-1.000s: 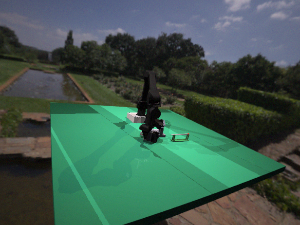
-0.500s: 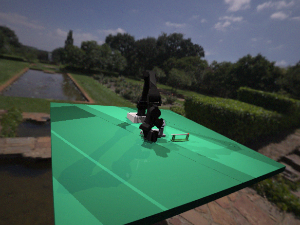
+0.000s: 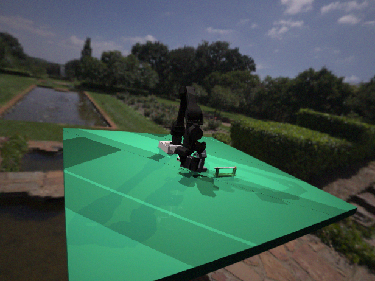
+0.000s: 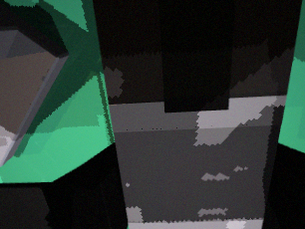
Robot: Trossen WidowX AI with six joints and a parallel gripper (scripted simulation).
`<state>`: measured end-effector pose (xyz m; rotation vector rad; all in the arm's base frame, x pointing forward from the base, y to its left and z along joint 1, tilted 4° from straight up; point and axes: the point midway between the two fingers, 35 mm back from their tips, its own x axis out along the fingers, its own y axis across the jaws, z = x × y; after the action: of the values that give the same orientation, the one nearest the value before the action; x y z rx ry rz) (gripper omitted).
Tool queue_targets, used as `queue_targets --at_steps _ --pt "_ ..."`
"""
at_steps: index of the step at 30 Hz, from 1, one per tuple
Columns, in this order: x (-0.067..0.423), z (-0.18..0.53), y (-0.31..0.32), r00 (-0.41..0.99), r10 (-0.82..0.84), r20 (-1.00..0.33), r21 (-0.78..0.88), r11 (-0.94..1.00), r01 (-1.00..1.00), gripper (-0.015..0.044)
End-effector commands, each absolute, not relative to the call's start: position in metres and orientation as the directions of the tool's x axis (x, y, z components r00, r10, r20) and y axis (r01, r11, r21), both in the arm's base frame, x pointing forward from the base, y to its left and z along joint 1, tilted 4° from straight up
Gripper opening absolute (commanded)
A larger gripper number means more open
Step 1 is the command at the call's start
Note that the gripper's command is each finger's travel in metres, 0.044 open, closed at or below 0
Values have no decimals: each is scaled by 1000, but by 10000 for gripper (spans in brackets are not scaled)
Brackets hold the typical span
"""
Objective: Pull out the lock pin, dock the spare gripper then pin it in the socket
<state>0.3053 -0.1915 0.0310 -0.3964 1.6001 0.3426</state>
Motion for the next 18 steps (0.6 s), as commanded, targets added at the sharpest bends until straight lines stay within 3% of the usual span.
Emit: queue_targets --at_steps 1,18 --pt "306 35 -193 -40 -53 -998 -34 927 -375 0" --pt "303 35 -194 -40 -53 -998 -55 997 46 0"
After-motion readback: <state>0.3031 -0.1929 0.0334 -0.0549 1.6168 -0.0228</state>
